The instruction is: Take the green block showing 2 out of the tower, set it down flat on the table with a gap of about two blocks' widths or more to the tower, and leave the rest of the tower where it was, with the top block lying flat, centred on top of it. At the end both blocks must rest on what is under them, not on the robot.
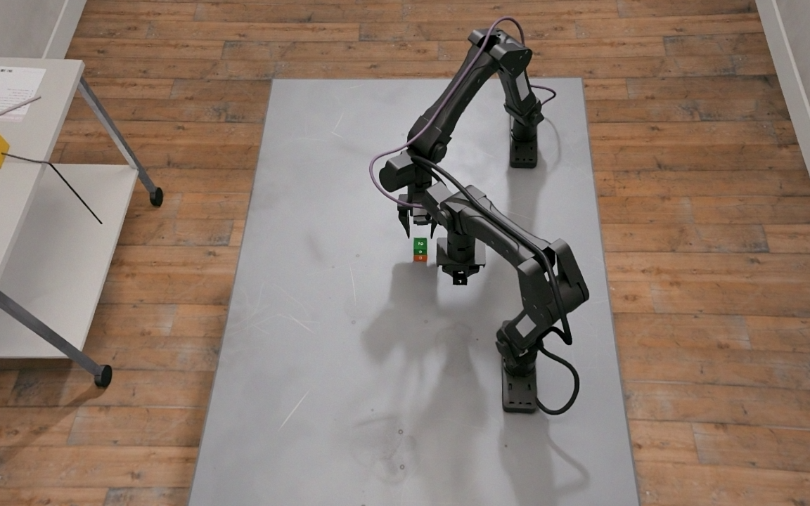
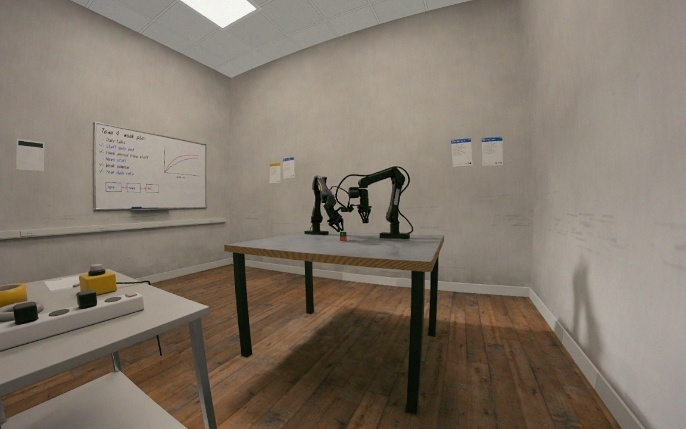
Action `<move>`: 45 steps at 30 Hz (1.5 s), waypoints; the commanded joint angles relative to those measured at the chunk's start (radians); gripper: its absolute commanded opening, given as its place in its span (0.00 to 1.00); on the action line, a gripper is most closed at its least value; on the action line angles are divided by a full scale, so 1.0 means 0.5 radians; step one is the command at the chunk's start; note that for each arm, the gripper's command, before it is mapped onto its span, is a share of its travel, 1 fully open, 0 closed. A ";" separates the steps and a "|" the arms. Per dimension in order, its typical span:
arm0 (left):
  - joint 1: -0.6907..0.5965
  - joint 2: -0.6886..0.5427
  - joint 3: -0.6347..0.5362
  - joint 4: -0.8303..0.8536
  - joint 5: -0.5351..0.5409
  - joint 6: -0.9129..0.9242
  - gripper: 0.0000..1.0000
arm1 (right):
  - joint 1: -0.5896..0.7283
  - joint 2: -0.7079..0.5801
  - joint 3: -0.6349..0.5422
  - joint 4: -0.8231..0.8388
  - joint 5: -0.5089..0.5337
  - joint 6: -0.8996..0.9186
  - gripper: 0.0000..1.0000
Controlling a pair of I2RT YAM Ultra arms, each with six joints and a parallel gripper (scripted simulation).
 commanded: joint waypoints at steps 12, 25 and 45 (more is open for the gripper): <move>0.015 -0.059 -0.007 -0.004 -0.001 0.008 0.27 | 0.056 0.091 -0.002 0.162 -0.002 0.049 0.55; 0.015 -0.059 -0.007 -0.004 -0.001 0.008 0.27 | 0.064 0.096 -0.005 0.189 0.001 0.057 0.47; 0.015 -0.059 -0.007 -0.004 -0.001 0.008 0.27 | 0.047 0.093 0.002 0.165 0.000 0.039 0.27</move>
